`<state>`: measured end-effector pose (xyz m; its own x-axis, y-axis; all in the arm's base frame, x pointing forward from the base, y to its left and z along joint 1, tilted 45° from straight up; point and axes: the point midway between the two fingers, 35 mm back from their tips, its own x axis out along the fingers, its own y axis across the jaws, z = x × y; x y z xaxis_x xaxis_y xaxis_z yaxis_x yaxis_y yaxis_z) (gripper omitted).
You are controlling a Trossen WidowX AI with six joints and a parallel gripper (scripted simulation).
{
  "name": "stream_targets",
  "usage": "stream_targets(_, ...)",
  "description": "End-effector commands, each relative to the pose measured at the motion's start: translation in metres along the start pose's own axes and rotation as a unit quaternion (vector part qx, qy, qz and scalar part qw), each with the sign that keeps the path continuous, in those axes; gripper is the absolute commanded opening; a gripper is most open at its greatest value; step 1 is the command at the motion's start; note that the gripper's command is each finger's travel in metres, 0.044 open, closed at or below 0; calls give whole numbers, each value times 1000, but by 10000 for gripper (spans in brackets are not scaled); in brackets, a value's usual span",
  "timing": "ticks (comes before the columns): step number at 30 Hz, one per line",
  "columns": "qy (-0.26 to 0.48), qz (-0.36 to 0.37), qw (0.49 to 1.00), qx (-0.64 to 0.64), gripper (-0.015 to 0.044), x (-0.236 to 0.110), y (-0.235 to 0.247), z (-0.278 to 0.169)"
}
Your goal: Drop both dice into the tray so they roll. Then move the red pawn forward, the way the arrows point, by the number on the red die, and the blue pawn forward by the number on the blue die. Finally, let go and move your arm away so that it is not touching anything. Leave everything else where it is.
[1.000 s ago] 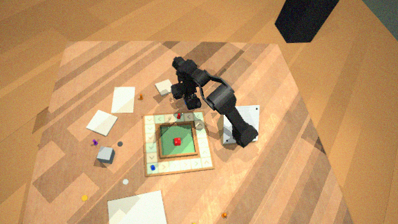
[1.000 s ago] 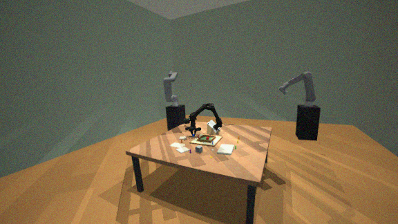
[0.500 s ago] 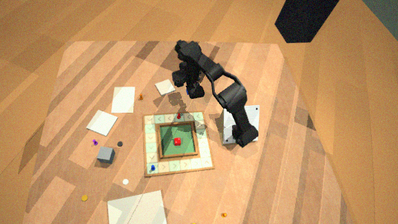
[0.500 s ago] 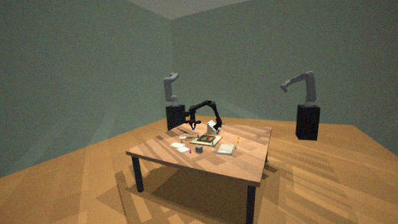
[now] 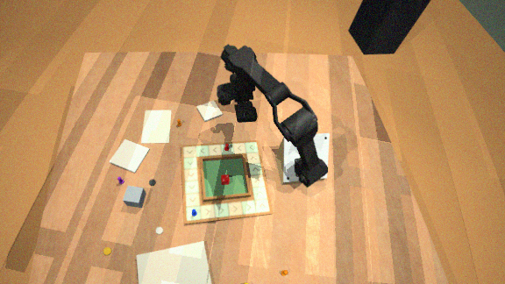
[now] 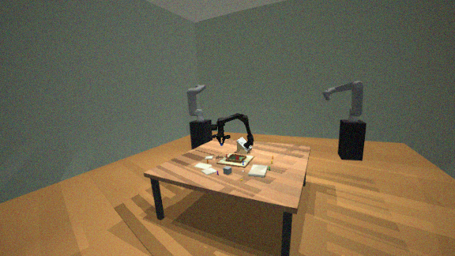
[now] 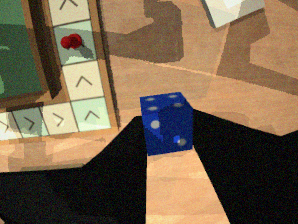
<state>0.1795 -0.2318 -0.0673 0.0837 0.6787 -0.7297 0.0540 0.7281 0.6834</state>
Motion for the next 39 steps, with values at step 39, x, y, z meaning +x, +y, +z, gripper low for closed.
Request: stream_targets(39, -7, -2, 847, 531, 0, 21, 103, 84)
